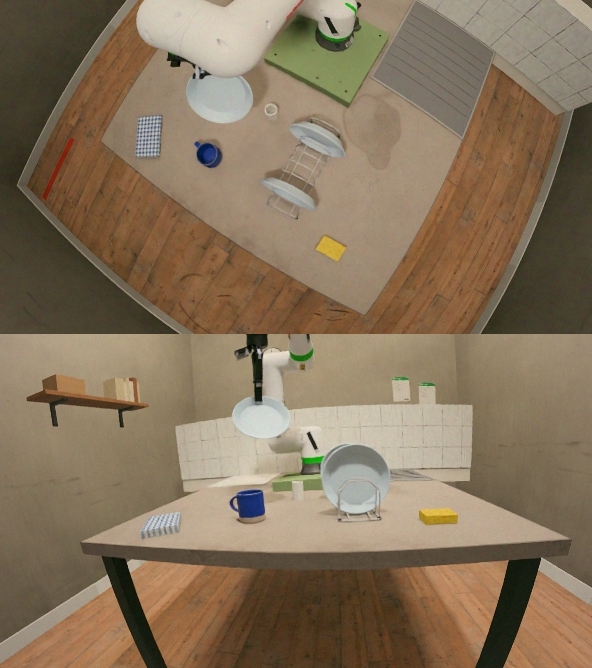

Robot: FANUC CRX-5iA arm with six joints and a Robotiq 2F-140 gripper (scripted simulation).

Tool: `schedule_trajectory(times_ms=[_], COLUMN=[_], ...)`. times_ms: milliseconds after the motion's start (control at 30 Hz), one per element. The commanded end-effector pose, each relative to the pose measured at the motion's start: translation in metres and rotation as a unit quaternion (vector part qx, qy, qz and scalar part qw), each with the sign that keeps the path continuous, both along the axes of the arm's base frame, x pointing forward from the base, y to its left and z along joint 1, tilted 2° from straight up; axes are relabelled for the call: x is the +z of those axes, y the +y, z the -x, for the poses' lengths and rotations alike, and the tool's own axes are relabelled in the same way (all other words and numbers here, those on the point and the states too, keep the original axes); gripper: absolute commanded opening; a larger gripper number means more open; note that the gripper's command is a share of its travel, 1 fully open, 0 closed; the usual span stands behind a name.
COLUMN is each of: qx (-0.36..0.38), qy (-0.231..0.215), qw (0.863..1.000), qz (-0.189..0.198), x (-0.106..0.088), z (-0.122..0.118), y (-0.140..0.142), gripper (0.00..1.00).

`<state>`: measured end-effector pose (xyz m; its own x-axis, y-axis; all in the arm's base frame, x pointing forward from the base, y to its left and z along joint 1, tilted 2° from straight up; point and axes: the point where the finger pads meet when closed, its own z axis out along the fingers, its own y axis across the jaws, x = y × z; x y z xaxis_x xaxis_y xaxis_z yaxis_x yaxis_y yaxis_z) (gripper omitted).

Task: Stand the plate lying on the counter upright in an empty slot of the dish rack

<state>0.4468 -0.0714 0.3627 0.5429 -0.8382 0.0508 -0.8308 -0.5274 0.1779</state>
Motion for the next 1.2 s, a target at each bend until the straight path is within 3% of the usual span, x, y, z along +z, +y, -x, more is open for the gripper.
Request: schedule_trajectory(times_ms=[0, 633, 967, 1033, 1167], qx=[0.011, 0.140, 0.259, 0.259, 0.315], qy=[-0.002, -0.012, -0.022, -0.022, -0.026], qw=[1.000, 0.989, 0.962, 0.962, 0.944], qz=[0.004, 0.044, 0.081, 0.081, 0.098], x=[0.001, 0.003, 0.005, 0.005, 0.006], z=[-0.001, -0.006, -0.012, -0.012, -0.015], y=[0.003, 0.034, 0.064, 0.064, 0.079], gripper=[0.10, 0.10, 0.10, 0.10, 0.10])
